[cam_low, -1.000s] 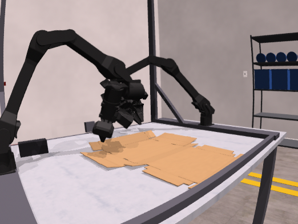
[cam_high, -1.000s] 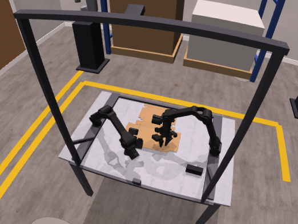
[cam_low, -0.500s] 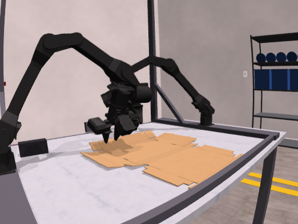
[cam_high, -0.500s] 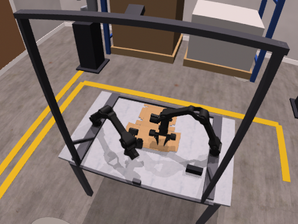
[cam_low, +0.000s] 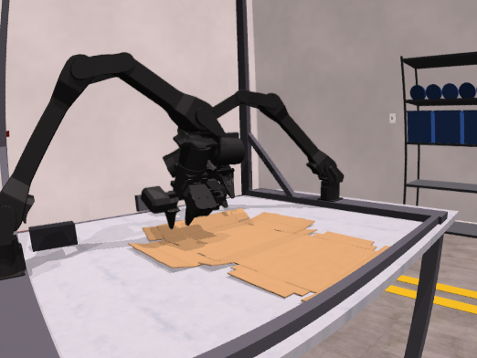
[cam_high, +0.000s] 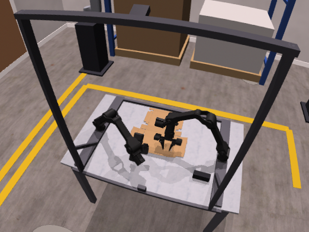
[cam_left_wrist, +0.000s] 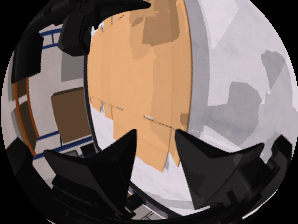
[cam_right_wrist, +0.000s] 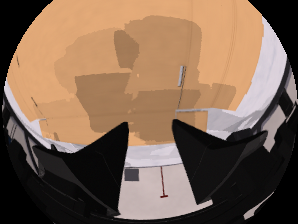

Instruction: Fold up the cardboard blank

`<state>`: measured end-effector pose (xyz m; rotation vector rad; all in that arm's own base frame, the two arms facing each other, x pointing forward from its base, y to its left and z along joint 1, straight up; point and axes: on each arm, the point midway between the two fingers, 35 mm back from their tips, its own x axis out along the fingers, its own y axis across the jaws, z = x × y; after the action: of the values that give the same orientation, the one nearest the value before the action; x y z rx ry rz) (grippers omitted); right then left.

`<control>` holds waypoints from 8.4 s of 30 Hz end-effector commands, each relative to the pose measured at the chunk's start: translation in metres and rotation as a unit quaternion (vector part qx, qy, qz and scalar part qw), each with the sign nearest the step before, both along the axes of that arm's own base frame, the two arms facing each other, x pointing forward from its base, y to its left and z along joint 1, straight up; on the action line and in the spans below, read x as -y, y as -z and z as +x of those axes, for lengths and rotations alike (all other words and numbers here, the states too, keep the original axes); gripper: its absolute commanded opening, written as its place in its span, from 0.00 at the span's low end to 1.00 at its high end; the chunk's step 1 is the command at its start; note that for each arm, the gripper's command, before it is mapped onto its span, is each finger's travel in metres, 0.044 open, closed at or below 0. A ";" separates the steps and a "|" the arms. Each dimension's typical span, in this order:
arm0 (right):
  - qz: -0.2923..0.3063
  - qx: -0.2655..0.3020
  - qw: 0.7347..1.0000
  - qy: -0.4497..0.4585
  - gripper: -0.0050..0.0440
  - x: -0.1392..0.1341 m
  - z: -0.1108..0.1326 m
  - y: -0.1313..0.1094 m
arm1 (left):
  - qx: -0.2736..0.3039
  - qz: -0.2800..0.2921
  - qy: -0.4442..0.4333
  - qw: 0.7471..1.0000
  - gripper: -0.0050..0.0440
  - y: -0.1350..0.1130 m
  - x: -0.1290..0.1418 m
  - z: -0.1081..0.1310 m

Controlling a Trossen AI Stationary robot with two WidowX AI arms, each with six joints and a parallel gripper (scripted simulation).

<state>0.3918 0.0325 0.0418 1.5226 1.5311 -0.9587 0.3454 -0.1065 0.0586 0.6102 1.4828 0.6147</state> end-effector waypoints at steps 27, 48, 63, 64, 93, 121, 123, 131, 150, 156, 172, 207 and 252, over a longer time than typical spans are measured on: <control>-0.003 0.013 1.000 0.002 0.50 0.001 0.004 -0.010 | 0.011 -0.006 0.001 1.000 0.92 -0.007 0.000 0.002; -0.003 0.013 1.000 0.002 0.50 0.001 0.004 -0.010 | 0.011 -0.006 0.001 1.000 0.92 -0.007 0.000 0.002; -0.001 0.015 1.000 0.000 0.50 0.000 0.004 0.005 | 0.011 -0.006 0.001 1.000 0.92 -0.007 0.000 0.002; -0.001 0.015 1.000 0.000 0.50 0.000 0.004 0.007 | 0.011 -0.006 0.001 1.000 0.92 -0.007 0.000 0.002; -0.002 0.013 1.000 0.000 0.50 0.003 -0.006 0.040 | 0.011 -0.006 0.001 1.000 0.92 -0.007 0.000 0.002; -0.002 0.013 1.000 0.000 0.50 0.002 -0.007 0.040 | 0.011 -0.006 0.001 1.000 0.92 -0.008 -0.009 0.001; -0.002 0.013 1.000 0.000 0.50 0.002 -0.008 0.041 | 0.011 -0.006 0.001 1.000 0.92 -0.008 -0.011 0.001; -0.002 0.013 1.000 0.000 0.50 0.003 -0.009 0.043 | 0.011 -0.006 0.001 1.000 0.92 -0.009 -0.017 0.001; -0.006 0.009 1.000 0.003 0.50 0.009 -0.013 0.049 | 0.008 -0.142 -0.003 0.990 0.92 -0.015 -0.025 -0.003; -0.006 0.008 1.000 0.004 0.50 0.013 -0.016 0.053 | 0.012 -0.184 0.003 0.983 0.92 -0.013 -0.022 -0.001; -0.002 0.011 1.000 -0.001 0.50 0.010 -0.023 0.061 | 0.012 -0.187 0.004 0.982 0.92 -0.002 -0.021 0.000; -0.003 0.012 1.000 -0.001 0.50 0.009 -0.033 0.073 | 0.012 -0.185 0.004 0.983 0.92 -0.009 -0.054 0.000; -0.001 0.022 1.000 -0.001 0.50 0.007 -0.031 0.070 | 0.012 -0.187 0.004 0.982 0.92 -0.030 -0.033 0.002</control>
<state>0.3874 0.0310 0.0169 1.5957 1.4372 -0.7663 0.3421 -0.0491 0.0794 0.3206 1.5439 0.3380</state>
